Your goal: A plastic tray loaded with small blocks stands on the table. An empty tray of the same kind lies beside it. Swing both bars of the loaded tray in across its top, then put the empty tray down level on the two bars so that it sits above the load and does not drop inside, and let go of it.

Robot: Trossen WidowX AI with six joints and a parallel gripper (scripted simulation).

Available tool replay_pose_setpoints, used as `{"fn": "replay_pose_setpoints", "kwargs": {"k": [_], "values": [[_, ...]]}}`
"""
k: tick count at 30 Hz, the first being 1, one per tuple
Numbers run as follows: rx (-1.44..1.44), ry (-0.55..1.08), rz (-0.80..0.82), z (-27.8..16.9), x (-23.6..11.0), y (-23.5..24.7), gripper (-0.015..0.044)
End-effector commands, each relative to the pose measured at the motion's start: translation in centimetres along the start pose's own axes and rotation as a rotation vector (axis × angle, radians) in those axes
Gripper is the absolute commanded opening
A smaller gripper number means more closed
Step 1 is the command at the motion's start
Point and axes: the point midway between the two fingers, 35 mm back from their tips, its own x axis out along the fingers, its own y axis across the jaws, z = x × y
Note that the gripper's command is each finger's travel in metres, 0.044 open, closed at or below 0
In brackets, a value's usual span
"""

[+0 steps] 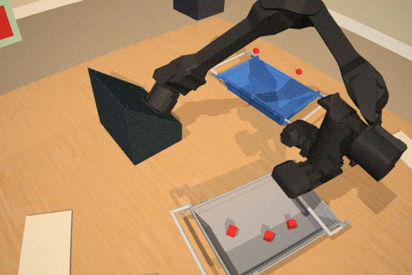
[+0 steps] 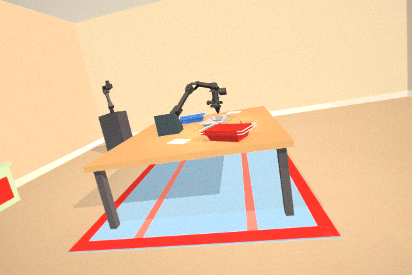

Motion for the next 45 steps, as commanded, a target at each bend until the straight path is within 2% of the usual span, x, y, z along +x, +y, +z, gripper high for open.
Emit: {"fn": "replay_pose_setpoints", "kwargs": {"k": [1, 21, 26, 27, 29, 45], "values": [[0.002, 0.001, 0.000, 0.0, 0.1, 0.0, 0.0080], [0.002, 0.001, 0.000, 0.0, 0.1, 0.0, 0.0080], [-0.015, 0.029, 0.016, 0.0, -3.2, -0.2, 0.0080], [0.019, -0.005, 0.007, 0.1, -0.9, 0.0, 0.0080], [0.178, -0.001, 0.012, -0.3, -1.0, 1.3, 0.0080], [2.103, 0.036, 0.007, -1.9, -1.5, 17.5, 0.0080]]}}
